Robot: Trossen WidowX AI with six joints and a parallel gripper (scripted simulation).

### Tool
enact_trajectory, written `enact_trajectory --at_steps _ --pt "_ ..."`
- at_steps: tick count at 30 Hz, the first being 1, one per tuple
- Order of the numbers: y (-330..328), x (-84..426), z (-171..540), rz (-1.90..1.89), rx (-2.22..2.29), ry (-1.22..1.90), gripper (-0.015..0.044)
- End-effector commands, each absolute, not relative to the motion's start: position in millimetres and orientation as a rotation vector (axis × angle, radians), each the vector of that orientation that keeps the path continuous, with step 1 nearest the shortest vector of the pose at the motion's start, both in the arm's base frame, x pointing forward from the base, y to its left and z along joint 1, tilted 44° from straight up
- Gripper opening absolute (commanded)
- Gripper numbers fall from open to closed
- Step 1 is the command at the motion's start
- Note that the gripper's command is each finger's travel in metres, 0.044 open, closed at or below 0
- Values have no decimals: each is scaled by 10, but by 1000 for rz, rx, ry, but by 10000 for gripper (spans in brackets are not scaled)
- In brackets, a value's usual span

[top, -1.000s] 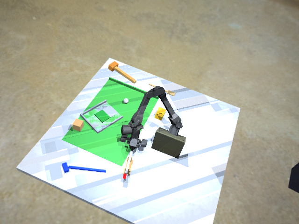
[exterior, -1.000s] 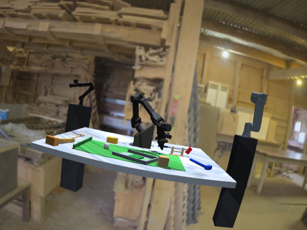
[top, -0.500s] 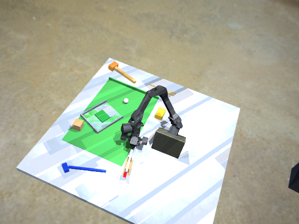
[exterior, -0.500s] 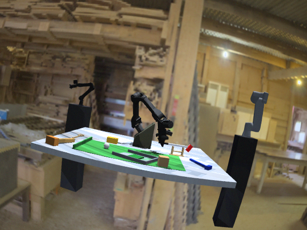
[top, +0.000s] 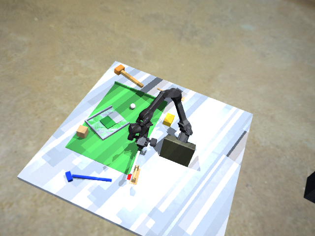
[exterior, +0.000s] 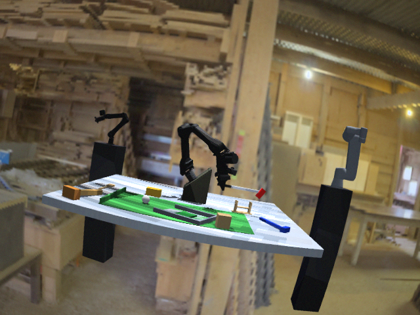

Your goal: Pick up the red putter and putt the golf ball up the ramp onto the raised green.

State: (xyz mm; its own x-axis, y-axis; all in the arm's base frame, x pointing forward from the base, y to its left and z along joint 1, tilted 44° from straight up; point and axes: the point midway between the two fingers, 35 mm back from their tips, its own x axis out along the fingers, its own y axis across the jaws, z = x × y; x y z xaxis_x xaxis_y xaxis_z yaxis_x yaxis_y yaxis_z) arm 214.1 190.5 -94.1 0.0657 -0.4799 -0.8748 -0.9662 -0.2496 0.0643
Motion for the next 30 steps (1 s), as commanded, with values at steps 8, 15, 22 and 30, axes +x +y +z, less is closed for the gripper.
enact_trajectory --at_steps 8,15,22,30 --pt "1547 2585 -307 660 -1479 1504 0" --pt "1219 2770 91 369 -1267 1516 0" --pt "849 2875 482 87 -1051 1497 0" --pt "410 2888 900 -212 -802 1439 0"
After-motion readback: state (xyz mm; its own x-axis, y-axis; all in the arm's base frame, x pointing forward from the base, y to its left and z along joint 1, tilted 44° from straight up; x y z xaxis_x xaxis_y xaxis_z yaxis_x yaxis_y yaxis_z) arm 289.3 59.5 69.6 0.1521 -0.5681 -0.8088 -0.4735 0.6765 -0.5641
